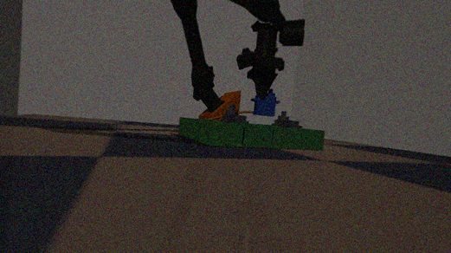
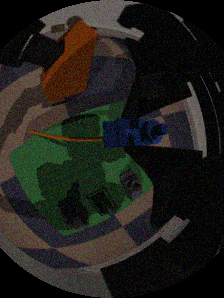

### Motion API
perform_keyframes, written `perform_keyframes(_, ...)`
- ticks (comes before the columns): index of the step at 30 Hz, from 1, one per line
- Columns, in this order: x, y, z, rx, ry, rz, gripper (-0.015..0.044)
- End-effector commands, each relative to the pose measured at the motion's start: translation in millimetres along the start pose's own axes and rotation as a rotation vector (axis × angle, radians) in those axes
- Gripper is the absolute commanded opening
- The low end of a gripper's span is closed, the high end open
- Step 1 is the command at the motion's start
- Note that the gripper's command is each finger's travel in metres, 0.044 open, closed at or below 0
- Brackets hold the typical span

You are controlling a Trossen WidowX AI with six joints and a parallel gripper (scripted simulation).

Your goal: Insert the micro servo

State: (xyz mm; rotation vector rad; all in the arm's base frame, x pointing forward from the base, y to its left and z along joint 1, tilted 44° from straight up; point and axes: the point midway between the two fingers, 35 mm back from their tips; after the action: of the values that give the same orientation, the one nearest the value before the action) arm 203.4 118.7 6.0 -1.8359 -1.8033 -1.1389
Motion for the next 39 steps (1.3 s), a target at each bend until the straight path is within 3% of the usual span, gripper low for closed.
perform_keyframes(1,2.1,11.8,6.9,0.0,0.006,-0.002,0.0)
perform_keyframes(9,2.0,20.5,5.6,0.0,0.006,-0.003,0.0)
perform_keyframes(27,1.6,49.7,-52.2,0.006,0.002,-0.004,0.0)
perform_keyframes(39,1.6,49.7,-52.2,0.363,0.001,-0.004,0.0)
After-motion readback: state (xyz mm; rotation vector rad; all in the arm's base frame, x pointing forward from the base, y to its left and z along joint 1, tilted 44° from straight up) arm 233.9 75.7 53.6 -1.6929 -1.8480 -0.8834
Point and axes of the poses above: the point midway between the two fingers, 35 mm back from their tips, its own x axis back along the fingers, its own y axis across the jaws, z = x × y, and after that the axes turned 7 degrees about -x, right-handed
